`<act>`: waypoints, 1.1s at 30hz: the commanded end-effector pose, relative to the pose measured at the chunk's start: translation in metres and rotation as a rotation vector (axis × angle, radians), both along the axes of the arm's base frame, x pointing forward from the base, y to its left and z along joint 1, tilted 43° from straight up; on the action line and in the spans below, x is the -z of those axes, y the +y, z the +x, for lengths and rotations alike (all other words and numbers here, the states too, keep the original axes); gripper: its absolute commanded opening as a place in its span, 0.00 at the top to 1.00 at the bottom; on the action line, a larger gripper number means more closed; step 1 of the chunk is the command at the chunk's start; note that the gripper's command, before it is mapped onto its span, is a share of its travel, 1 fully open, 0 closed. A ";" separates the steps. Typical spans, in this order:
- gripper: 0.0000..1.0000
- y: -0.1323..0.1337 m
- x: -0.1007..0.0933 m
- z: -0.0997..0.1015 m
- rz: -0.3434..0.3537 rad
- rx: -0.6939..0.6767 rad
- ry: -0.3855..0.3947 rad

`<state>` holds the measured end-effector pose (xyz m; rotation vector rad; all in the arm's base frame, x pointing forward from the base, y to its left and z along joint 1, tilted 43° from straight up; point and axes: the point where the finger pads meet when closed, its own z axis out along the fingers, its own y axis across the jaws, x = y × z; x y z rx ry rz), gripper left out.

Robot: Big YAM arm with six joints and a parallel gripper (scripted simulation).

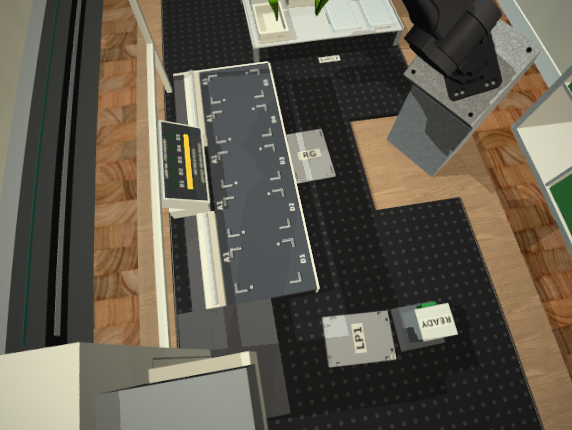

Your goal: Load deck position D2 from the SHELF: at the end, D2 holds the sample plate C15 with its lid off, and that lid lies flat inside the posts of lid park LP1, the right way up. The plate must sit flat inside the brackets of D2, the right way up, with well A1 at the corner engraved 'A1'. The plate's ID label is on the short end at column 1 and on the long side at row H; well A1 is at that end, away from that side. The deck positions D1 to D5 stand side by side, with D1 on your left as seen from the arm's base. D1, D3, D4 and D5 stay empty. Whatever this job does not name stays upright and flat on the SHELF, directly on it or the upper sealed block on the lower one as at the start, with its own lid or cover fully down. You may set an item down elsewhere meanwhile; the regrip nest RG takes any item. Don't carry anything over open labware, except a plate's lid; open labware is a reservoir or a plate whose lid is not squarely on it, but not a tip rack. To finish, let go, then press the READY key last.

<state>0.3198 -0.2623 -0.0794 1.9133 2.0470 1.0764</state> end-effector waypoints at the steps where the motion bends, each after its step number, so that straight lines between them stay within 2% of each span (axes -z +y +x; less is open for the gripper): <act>1: 0.00 -0.022 -0.015 0.003 -0.039 0.015 -0.028; 13: 0.00 -0.022 -0.015 0.003 -0.039 0.015 -0.028; 14: 0.00 -0.008 0.002 -0.013 -0.001 0.019 -0.002; 15: 0.00 -0.008 0.007 -0.016 -0.008 0.019 -0.006; 18: 0.00 -0.007 0.016 -0.028 -0.012 0.019 -0.007; 20: 0.00 -0.007 0.016 -0.028 -0.012 0.019 -0.007; 33: 0.00 0.000 0.053 -0.081 -0.013 0.018 -0.005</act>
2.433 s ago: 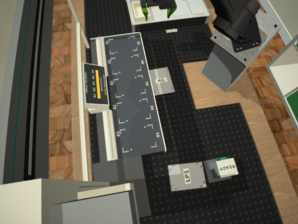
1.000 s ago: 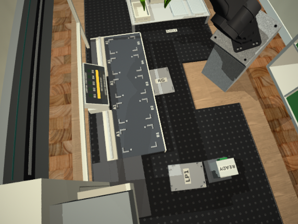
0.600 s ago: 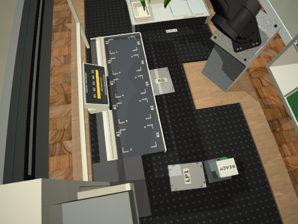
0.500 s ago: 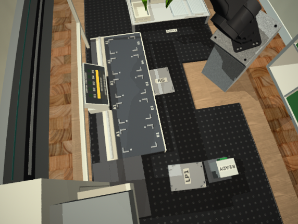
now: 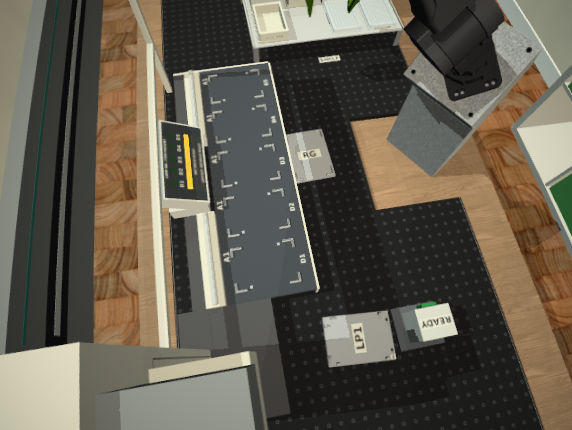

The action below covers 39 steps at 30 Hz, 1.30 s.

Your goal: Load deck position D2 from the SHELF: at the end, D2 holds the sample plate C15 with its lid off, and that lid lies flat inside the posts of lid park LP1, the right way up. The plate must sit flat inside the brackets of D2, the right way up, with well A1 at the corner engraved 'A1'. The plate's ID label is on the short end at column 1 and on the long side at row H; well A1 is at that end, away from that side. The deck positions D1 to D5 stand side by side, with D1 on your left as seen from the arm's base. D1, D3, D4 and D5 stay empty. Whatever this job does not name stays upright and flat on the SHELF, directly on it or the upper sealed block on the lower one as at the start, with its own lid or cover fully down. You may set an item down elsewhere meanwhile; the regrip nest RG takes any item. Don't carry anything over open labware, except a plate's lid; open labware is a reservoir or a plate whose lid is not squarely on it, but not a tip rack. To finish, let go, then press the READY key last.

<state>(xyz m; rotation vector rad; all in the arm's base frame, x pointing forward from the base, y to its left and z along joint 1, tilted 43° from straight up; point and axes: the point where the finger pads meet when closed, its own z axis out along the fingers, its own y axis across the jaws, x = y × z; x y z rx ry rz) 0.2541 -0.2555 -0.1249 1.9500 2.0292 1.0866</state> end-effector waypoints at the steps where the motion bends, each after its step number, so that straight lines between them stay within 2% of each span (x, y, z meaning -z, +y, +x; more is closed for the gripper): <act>1: 0.00 -0.006 0.010 -0.019 -0.033 -0.001 -0.018; 4: 0.00 -0.005 0.013 -0.024 -0.033 -0.001 -0.018; 19: 0.00 0.003 0.054 -0.082 -0.033 -0.002 -0.018; 21: 0.00 0.003 0.054 -0.082 -0.033 -0.002 -0.018; 22: 0.00 -0.002 0.044 -0.072 -0.063 -0.027 -0.030; 24: 0.00 -0.006 0.044 -0.069 -0.073 -0.036 -0.033; 27: 0.00 -0.010 0.044 -0.075 -0.074 -0.011 -0.032; 39: 0.00 -0.011 0.044 -0.075 -0.074 -0.011 -0.032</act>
